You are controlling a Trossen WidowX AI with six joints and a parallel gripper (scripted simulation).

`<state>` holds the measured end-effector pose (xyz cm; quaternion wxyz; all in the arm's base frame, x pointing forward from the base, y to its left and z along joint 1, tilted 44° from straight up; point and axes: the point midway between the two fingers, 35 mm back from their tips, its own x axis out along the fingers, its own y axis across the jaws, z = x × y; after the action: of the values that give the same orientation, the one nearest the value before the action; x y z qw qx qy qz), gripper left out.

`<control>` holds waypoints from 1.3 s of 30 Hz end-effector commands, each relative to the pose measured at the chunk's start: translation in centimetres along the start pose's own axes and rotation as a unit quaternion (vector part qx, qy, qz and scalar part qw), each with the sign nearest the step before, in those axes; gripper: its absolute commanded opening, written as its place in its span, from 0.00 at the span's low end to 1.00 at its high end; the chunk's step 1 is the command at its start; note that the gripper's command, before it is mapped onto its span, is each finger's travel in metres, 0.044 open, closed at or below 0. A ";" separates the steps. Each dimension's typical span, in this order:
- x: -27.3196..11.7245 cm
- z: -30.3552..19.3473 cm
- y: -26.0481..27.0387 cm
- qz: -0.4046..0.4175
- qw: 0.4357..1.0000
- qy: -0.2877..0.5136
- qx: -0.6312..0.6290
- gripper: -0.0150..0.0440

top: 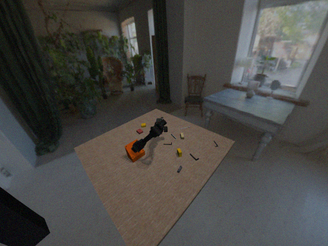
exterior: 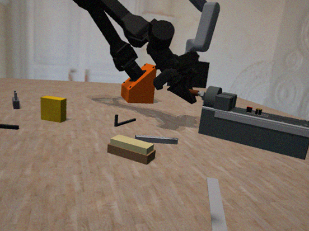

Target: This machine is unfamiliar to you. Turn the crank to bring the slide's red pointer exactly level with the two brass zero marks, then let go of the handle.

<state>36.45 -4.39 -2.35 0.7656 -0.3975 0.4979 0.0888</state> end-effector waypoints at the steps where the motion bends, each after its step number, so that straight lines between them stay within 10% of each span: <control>1: -0.6 0.6 0.4 0.001 1.000 -0.004 -0.002 0.25; 39: -1.3 1.2 3.1 0.002 1.000 -0.004 -0.001 0.25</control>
<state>35.50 -1.80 -2.31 0.7684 -0.3975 0.4950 0.0809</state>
